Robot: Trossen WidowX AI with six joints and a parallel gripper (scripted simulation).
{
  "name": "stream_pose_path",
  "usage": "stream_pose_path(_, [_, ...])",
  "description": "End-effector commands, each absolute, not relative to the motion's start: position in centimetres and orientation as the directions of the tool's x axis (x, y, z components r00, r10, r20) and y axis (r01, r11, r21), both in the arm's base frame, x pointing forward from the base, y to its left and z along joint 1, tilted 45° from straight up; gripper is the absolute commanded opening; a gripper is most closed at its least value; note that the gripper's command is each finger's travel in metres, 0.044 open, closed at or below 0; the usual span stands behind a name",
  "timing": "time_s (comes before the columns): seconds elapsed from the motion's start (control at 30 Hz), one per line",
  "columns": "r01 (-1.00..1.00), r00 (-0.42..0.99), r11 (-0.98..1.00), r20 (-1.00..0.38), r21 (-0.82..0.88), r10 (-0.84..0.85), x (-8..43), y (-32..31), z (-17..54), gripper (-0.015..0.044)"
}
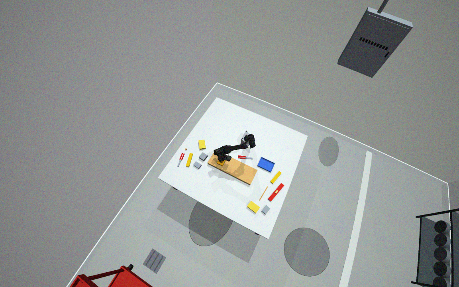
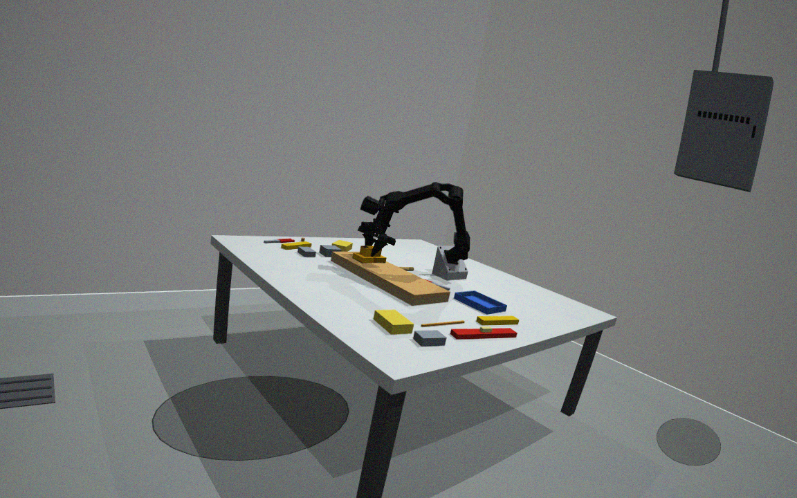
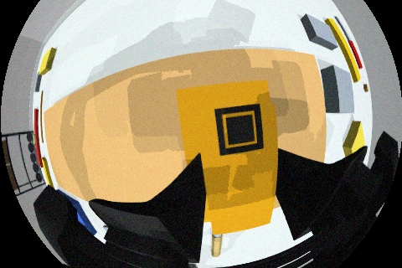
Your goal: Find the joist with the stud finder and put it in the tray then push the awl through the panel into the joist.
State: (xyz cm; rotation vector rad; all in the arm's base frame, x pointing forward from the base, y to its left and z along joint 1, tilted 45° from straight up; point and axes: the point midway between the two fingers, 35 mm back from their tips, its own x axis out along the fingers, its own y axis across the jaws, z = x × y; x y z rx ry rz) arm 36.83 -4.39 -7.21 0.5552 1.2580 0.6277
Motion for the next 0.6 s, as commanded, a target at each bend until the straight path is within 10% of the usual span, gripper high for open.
stream_pose_path(0.0, [-0.126, 0.185, 0.714, -0.69, 0.689, 0.699, 37.0, -5.8, -8.5, 0.0])
stream_pose_path(0.57, [-0.127, 0.187, 0.717, -0.693, 0.686, 0.696, 37.6, -9.5, -12.0, 0.0])
